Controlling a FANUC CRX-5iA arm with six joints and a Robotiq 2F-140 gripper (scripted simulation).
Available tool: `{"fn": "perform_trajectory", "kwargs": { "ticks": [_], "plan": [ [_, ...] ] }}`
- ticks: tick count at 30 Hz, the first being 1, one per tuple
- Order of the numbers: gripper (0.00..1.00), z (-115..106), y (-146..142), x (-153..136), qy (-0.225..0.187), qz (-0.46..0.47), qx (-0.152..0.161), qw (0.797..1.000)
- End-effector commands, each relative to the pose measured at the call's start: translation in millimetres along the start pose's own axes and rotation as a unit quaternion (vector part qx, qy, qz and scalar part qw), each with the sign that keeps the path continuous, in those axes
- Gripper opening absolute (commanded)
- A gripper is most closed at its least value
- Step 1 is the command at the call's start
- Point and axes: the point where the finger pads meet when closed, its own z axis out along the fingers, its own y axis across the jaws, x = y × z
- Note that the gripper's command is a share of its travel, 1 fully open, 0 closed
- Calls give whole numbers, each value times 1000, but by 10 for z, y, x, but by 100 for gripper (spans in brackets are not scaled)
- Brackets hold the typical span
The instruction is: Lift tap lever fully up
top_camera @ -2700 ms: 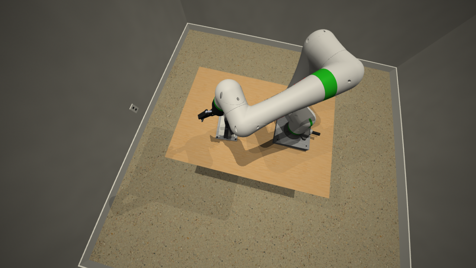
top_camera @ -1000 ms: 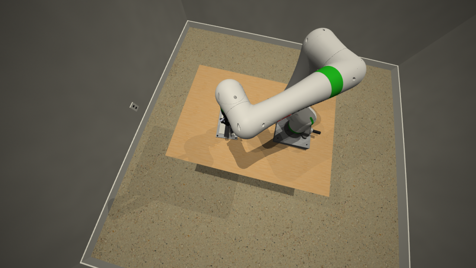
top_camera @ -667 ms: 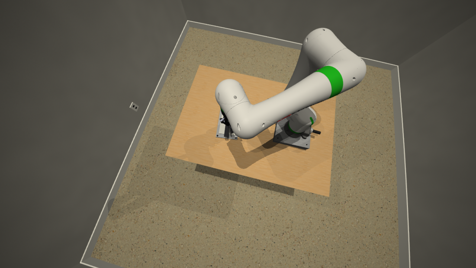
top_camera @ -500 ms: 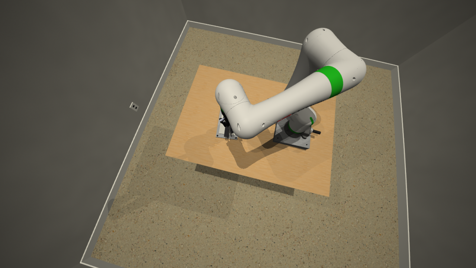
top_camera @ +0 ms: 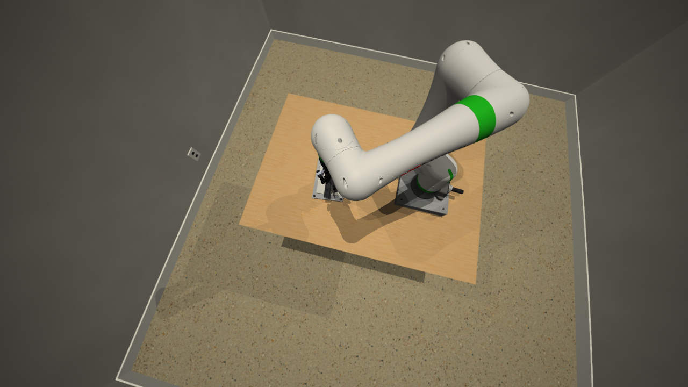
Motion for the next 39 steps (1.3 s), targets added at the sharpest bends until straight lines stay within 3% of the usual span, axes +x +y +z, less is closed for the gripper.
{"fn": "perform_trajectory", "kwargs": {
  "ticks": [1, 39],
  "plan": [
    [39, -2, 1, 0, 0, 0, 0, 1000],
    [39, 124, 4, 0, 1, 4, -1, 1000]
  ]
}}
